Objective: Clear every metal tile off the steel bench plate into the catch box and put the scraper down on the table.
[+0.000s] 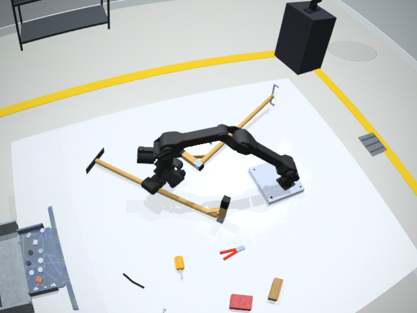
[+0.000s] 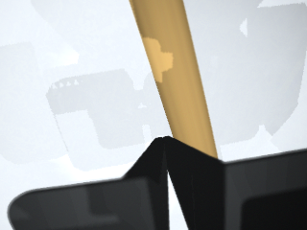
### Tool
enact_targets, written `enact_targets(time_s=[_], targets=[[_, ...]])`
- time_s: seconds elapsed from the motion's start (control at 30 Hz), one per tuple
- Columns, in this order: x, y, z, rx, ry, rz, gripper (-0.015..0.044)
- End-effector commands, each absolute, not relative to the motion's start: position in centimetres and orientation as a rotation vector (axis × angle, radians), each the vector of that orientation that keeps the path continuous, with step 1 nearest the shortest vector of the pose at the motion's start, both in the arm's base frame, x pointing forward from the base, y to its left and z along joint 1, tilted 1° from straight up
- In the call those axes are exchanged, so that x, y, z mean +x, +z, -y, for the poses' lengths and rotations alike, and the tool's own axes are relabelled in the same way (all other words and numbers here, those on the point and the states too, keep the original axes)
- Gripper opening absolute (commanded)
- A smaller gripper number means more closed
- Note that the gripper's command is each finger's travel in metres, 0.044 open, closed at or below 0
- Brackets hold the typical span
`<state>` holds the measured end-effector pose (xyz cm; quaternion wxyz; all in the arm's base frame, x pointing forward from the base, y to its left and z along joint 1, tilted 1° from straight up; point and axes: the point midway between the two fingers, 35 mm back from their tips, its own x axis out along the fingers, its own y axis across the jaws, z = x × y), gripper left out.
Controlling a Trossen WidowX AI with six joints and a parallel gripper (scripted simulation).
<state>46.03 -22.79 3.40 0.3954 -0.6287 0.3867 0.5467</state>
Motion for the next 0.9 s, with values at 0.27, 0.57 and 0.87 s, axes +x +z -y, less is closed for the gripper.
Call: enact_targets(time_s=[0.27, 0.57, 0.87], targets=[[47.2, 2.8, 21.9, -1.594, 1.384, -0.972, 0.0], [47.4, 3.5, 21.9, -1.606, 1.369, -0.974, 0.0], [47.2, 6.7, 21.8, -1.634, 1.336, -0.967, 0.0]])
